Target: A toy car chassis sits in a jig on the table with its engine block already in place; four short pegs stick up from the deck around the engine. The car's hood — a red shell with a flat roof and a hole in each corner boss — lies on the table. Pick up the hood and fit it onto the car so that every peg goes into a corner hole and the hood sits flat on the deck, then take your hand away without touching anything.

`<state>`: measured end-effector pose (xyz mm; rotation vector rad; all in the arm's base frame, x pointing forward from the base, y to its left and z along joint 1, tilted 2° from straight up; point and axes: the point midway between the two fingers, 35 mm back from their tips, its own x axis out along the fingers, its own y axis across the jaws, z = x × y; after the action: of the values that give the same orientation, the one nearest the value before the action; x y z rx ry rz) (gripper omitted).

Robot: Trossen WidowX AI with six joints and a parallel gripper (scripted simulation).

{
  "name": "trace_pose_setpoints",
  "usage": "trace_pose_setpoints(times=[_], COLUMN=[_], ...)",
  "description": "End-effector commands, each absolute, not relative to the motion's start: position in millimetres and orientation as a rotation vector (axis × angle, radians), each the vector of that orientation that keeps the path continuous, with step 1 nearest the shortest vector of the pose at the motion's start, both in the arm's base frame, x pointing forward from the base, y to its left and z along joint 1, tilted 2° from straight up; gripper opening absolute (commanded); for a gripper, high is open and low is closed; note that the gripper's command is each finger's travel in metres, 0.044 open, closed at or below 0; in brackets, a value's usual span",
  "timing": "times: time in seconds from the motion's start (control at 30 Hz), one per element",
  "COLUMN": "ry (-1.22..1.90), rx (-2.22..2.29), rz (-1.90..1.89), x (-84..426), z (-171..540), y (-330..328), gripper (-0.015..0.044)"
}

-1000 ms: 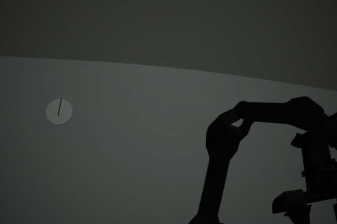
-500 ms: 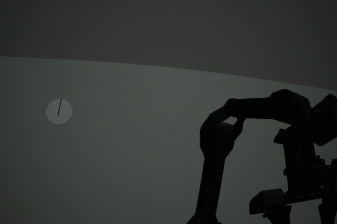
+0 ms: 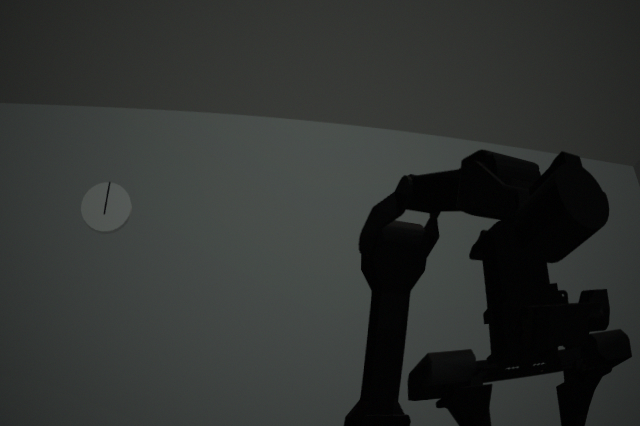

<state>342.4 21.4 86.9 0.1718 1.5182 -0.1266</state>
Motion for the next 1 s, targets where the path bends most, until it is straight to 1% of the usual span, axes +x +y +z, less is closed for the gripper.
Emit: trace_pose_setpoints(times=[0.0,0.97], ry=[1.515,1.514], rx=[0.167,0.140], rz=[-0.119,-0.109], x=[342.7,325.4], z=[87.2,86.2], y=[5.9,-96.2], gripper=[0.0000,0.0000])
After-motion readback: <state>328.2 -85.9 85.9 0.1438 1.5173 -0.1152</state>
